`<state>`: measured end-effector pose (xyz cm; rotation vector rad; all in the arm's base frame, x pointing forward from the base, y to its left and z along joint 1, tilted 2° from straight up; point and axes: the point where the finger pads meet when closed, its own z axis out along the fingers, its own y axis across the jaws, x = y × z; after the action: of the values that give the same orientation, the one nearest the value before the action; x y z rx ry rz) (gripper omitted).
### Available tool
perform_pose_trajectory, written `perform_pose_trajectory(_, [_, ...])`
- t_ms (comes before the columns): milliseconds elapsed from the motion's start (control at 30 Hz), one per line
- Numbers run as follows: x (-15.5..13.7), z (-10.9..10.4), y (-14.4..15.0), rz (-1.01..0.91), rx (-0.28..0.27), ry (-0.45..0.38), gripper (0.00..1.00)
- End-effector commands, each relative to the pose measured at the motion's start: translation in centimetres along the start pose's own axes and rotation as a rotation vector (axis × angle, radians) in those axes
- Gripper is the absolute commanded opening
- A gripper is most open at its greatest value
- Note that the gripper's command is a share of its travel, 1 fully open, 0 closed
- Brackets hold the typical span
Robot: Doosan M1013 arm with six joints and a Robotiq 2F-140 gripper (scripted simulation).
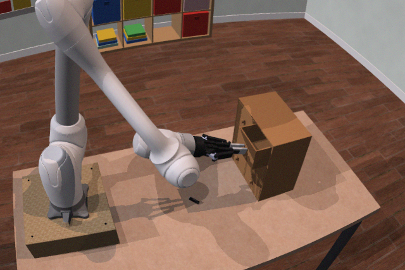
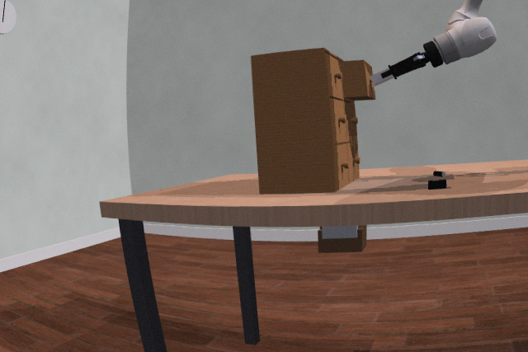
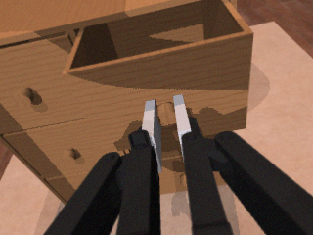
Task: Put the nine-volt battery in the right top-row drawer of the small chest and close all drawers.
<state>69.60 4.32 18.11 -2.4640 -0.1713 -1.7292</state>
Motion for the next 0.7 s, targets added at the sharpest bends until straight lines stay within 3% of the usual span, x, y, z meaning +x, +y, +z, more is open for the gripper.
perform_pose_trajectory(0, [-0.01, -0.04, 0.0, 0.0, 0.0, 0.0, 0.08])
perform_pose_trajectory(500, [-0.01, -0.05, 0.0, 0.0, 0.0, 0.0, 0.08])
perform_pose_trajectory(667, [-0.01, -0.05, 0.0, 0.0, 0.0, 0.0, 0.15])
